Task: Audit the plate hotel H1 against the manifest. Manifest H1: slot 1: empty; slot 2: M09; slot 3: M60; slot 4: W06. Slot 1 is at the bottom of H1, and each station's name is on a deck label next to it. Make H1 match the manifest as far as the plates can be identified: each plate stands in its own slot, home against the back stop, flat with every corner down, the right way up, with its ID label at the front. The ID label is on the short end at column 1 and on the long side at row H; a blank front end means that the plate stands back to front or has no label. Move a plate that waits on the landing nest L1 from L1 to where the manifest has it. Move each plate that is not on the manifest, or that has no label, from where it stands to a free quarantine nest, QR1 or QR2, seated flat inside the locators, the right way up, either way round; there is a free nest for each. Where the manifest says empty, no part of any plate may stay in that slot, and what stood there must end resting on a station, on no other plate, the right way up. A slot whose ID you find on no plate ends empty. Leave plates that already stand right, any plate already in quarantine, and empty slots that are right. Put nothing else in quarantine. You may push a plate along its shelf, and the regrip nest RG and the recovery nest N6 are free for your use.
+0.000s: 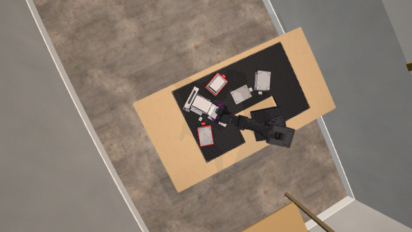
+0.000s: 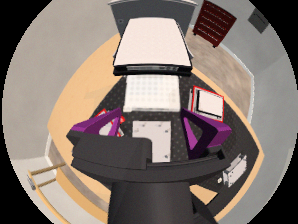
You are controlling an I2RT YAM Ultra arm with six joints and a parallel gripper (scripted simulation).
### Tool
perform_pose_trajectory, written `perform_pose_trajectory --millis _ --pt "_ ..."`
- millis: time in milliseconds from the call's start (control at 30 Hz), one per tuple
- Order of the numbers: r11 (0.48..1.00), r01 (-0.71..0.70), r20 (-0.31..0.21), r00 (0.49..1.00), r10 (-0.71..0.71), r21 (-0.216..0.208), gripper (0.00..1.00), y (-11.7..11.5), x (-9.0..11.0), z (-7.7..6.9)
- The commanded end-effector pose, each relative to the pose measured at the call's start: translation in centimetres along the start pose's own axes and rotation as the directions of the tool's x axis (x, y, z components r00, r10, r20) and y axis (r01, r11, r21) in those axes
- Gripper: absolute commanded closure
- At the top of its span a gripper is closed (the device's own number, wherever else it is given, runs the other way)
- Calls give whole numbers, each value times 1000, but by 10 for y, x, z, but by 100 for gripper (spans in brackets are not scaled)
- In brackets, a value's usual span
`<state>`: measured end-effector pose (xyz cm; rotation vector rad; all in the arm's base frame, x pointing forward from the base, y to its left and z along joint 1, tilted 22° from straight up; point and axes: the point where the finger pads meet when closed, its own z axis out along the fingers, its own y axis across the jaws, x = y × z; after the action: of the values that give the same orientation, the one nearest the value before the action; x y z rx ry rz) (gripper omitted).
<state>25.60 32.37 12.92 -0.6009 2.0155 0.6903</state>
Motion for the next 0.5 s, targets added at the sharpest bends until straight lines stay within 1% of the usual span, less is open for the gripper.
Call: perform_pose_trajectory --millis 0,100,467 --pt "1000 -2 6 1000 2 8 0 -1 -1 -4" --pt "1000 -2 6 1000 2 8 0 -1 0 -5" --pt "1000 -2 6 1000 2 8 0 -1 13 -18"
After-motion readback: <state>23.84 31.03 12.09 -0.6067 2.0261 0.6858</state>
